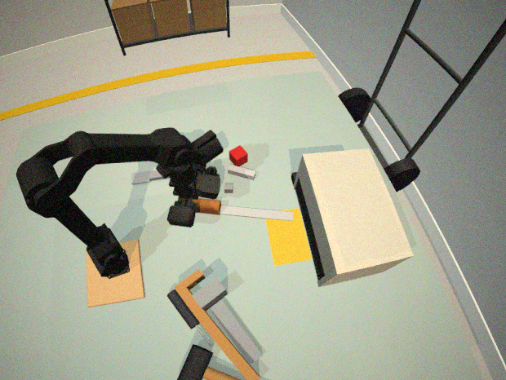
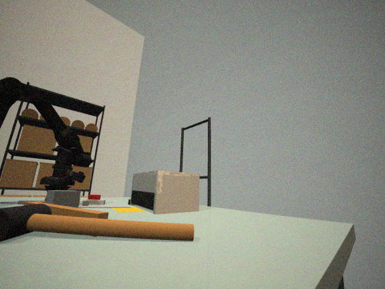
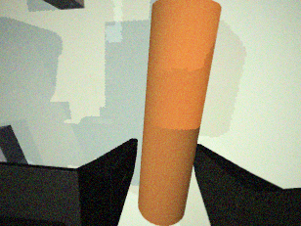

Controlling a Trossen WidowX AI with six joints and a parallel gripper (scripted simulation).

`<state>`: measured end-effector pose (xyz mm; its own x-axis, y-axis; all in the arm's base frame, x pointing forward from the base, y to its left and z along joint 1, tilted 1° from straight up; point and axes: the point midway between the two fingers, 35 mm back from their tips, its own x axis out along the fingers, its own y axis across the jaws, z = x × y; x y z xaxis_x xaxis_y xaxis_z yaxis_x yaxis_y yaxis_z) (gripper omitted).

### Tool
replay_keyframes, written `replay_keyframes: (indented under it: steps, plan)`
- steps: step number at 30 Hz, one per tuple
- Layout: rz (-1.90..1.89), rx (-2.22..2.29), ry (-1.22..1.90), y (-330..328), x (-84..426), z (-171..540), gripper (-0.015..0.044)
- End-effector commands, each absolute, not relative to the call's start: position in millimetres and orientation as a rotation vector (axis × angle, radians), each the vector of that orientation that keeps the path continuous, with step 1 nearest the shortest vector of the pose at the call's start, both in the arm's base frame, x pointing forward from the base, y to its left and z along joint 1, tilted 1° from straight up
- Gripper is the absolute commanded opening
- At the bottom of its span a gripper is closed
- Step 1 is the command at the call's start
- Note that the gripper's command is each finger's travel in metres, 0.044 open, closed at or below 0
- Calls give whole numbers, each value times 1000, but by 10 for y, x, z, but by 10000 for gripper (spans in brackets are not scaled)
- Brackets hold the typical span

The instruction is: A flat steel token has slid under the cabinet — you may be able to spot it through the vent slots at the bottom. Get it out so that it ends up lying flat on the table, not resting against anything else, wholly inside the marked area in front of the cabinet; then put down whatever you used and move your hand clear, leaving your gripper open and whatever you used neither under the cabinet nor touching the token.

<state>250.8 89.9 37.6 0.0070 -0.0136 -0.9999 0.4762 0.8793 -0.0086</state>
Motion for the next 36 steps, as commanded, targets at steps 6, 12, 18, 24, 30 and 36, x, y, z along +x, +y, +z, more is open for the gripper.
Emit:
replay_keyframes:
  steps: [6,12,18,24,30,36]
  plan:
    - [-393,384,1521,896,2504,375,270]
    - [-394,385,1520,890,2499,375,270]
    - [-397,383,1520,889,2500,365,244]
    - [-397,383,1520,889,2500,365,125]
    - [-397,383,1520,889,2500,365,85]
    - [-396,383,1520,890,2500,365,0]
